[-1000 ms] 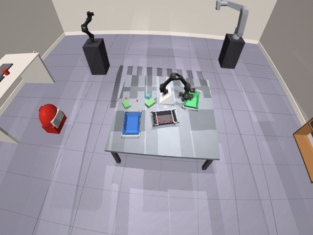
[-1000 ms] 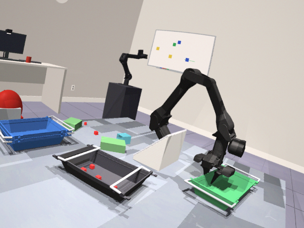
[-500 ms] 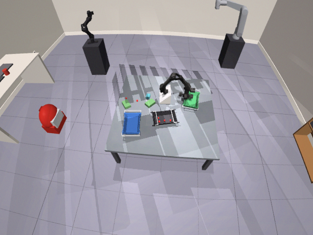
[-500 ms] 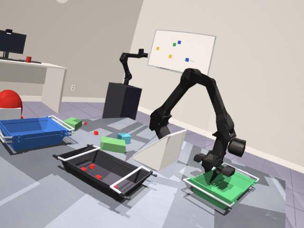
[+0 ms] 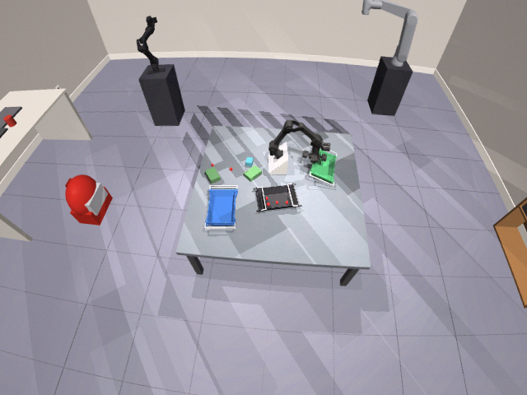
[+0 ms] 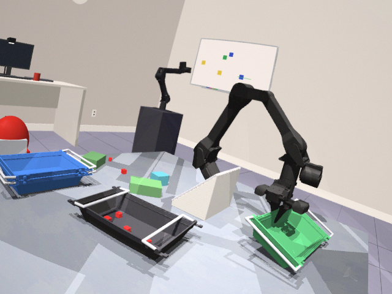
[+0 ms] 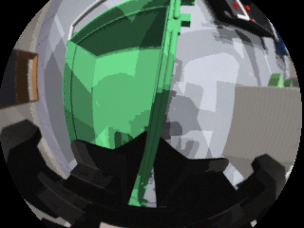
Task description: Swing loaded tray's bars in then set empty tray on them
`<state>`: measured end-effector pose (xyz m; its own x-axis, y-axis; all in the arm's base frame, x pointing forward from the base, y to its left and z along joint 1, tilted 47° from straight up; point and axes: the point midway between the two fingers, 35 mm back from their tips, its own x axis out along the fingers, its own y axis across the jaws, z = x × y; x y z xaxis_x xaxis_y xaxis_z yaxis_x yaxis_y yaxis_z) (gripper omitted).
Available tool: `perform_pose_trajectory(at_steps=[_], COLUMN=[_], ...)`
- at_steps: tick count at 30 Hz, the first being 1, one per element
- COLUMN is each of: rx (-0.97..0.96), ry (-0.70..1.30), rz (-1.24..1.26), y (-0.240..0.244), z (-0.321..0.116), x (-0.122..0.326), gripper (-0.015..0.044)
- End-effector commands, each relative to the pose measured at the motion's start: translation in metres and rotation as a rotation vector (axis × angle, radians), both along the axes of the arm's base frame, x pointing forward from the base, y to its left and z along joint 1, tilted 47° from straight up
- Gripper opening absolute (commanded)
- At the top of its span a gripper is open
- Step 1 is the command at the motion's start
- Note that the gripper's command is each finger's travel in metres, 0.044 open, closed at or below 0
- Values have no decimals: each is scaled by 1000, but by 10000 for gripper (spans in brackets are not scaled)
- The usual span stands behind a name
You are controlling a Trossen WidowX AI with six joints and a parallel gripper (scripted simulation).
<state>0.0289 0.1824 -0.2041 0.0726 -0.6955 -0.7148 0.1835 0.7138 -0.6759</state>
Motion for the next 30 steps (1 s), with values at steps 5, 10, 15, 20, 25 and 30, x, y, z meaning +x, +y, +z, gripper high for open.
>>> perform_pose_trajectory(at_steps=[5,10,15,20,25,30], rx=[-9,-8,-7,-6,-5,-4], ry=[3,3,3,3,3,3], rz=[-5,-5,-5,-5,-5,-5], y=[18,30,49,67,84,101], z=[23,24,25,28,31,35], x=[-4,-3,-3,-3,-3,-3], gripper=[0,0,0,0,0,0])
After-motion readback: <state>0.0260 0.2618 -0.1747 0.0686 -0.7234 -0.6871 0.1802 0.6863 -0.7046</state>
